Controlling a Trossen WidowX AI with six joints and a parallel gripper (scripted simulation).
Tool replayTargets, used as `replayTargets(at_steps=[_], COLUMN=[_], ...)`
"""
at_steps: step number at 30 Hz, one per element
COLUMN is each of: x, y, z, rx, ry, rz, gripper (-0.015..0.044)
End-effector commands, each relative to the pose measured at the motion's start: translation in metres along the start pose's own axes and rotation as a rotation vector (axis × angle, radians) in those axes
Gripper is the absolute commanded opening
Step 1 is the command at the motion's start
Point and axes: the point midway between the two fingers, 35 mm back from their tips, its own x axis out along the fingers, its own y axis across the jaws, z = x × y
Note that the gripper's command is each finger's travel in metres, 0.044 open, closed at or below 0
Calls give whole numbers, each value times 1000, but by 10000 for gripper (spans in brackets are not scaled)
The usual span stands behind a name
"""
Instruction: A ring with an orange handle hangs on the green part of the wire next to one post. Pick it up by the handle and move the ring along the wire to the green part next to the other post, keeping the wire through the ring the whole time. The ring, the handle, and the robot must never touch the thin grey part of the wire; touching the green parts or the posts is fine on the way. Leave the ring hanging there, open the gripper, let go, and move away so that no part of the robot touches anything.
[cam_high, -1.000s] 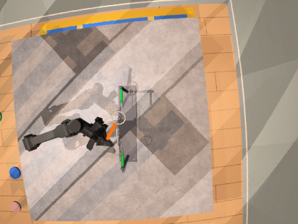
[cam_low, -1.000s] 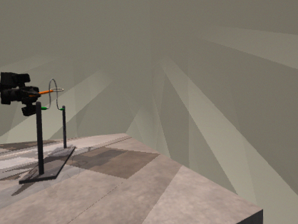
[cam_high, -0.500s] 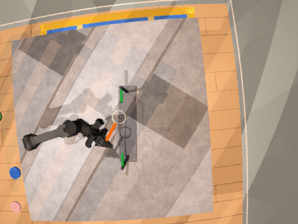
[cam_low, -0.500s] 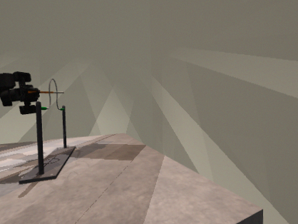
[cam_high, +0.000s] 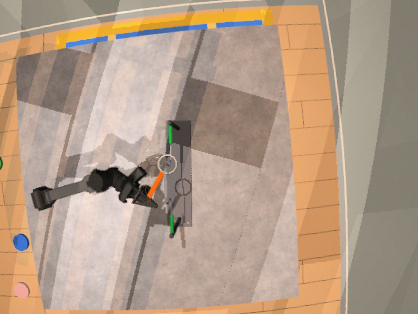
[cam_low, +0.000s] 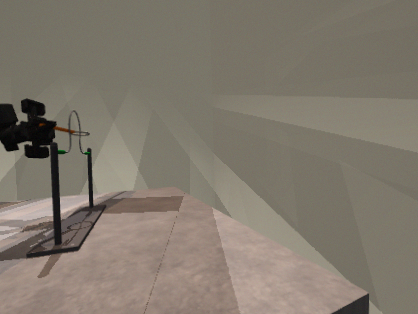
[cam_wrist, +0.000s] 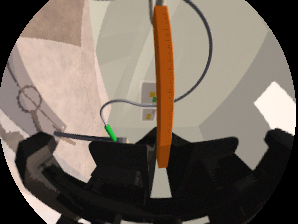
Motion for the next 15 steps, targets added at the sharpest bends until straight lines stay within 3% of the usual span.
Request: replayTargets(at_steps=[1, 15], x=[0, 1], y=[-2, 4], z=[0, -2], rx=[-39, -96], ry=[-7, -13], rz=[-27, -64], gripper=[-150, -150])
